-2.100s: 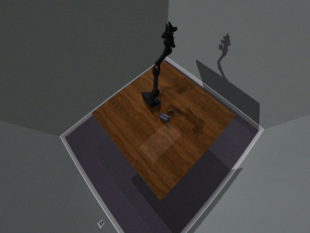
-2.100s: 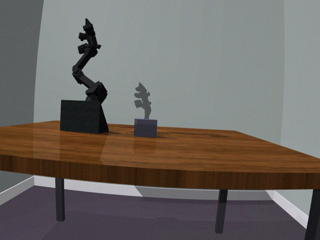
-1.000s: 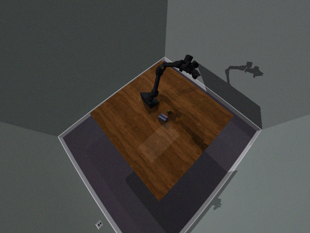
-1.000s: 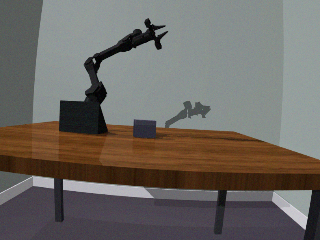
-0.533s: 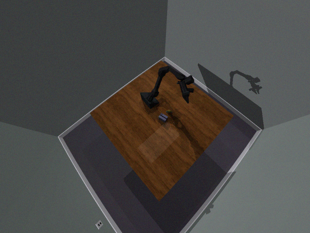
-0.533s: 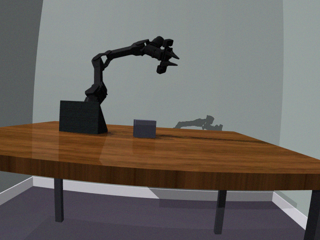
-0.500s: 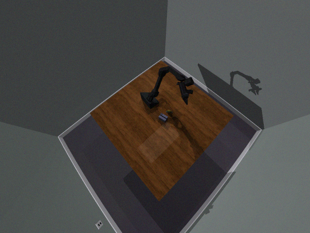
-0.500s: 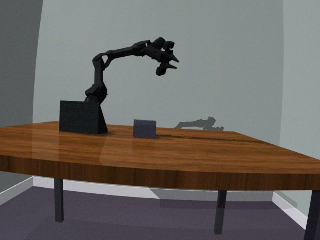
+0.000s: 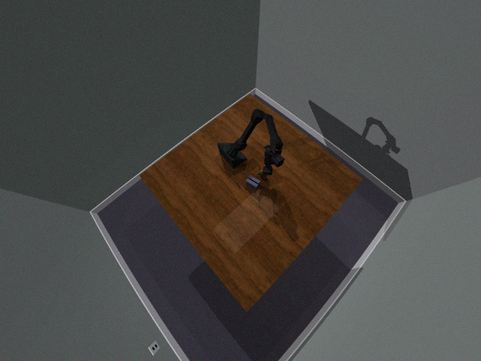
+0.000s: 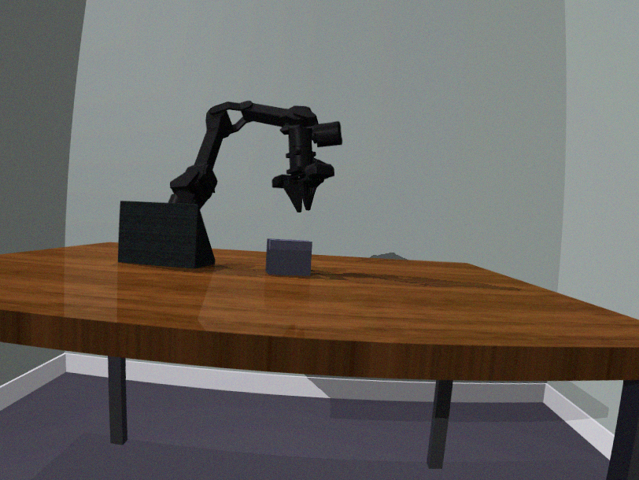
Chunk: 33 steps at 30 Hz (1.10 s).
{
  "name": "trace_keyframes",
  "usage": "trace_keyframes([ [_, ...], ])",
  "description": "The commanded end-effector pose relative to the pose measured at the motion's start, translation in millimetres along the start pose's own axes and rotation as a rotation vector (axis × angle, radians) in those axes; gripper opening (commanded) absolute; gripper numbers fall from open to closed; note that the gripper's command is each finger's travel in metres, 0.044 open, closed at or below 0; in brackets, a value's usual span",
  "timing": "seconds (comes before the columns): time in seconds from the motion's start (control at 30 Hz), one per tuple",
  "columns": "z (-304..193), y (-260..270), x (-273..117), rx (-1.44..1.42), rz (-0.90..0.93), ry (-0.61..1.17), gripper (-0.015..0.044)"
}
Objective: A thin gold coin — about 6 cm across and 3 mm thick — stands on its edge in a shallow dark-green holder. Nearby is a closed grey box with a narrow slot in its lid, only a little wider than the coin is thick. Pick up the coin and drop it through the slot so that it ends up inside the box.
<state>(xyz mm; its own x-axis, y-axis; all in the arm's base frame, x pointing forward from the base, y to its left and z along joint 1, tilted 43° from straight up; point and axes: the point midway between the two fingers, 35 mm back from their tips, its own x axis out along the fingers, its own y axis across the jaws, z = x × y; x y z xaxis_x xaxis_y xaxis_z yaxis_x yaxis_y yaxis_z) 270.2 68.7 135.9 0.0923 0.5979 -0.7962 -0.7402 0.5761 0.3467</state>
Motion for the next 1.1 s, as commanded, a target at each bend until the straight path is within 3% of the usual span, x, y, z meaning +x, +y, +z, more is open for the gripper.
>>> trace_keyframes([
  [0.0, -17.7, 21.4, 17.0, 0.041, 0.164, 0.02, 0.0161],
  [0.3, -23.9, 26.4, 16.1, 0.041, 0.164, 0.02, 0.0161],
  [0.47, -24.2, 31.9, 48.6, 0.041, 0.164, 0.019, 0.0161],
  [1.07, -23.4, 34.0, 77.8, 0.041, 0.164, 0.019, 0.0161],
])
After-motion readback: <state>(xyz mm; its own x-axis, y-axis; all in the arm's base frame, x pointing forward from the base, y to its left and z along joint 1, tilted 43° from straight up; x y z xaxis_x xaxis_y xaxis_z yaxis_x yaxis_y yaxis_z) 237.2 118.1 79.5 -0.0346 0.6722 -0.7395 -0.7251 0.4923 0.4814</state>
